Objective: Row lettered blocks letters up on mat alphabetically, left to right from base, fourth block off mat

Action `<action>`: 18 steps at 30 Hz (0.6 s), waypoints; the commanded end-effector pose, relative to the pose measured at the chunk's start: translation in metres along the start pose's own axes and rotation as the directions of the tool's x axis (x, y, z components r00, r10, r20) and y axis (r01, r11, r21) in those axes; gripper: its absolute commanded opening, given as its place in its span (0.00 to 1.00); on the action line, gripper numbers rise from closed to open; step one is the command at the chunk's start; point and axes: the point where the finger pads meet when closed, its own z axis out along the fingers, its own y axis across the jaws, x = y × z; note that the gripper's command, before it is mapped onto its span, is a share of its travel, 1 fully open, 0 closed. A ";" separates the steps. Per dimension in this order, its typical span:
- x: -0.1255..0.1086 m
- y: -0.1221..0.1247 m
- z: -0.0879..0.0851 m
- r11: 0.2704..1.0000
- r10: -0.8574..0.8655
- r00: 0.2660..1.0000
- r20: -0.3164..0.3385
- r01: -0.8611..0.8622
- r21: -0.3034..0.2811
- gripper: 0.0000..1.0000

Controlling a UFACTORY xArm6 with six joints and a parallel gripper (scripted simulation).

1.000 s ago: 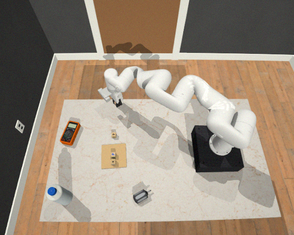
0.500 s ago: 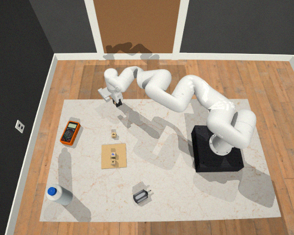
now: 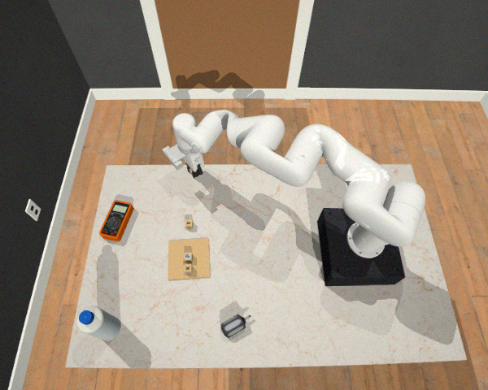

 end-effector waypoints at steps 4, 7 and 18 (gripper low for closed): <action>0.001 0.002 -0.005 1.000 0.000 1.000 -0.003 0.000 -0.006 0.23; 0.001 0.002 -0.012 1.000 0.000 1.000 -0.003 0.000 -0.006 0.23; 0.001 0.002 -0.071 1.000 0.000 1.000 -0.003 0.000 -0.006 0.23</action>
